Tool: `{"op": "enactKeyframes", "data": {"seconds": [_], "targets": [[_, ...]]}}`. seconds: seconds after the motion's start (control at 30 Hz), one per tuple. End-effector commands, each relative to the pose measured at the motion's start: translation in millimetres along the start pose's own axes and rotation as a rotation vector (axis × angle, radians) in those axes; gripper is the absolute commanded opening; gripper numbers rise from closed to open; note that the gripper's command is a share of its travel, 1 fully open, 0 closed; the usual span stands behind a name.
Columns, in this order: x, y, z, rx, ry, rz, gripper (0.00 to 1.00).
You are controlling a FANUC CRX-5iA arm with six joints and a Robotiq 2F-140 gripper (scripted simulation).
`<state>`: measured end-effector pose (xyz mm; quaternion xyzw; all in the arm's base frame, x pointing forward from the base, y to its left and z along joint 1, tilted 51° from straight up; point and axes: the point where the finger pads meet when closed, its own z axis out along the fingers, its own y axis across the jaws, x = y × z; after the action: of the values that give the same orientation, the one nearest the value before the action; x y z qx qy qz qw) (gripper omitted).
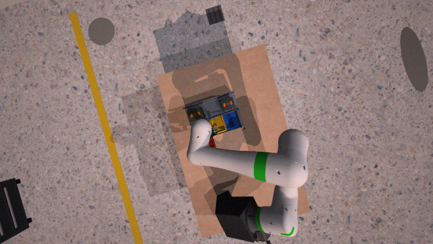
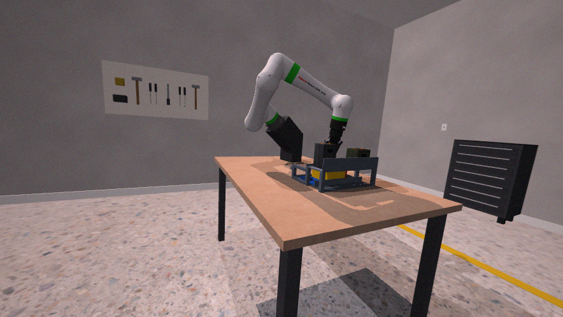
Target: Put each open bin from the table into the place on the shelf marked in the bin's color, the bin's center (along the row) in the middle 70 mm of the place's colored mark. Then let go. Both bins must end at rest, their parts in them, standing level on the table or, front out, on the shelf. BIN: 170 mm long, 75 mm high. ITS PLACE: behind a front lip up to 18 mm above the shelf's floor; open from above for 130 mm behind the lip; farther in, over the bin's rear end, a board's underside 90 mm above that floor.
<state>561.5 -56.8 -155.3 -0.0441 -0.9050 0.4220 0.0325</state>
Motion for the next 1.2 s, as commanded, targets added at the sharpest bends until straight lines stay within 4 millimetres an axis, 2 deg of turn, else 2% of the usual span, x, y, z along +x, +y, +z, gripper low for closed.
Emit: {"op": "enactKeyframes", "data": {"seconds": [0.0,1.17], "targets": [[-0.1,0.2,-0.3,0.0,0.0,0.0,0.0],[-8.1,0.2,-0.6,0.0,-0.024,0.0,0.0]]}}
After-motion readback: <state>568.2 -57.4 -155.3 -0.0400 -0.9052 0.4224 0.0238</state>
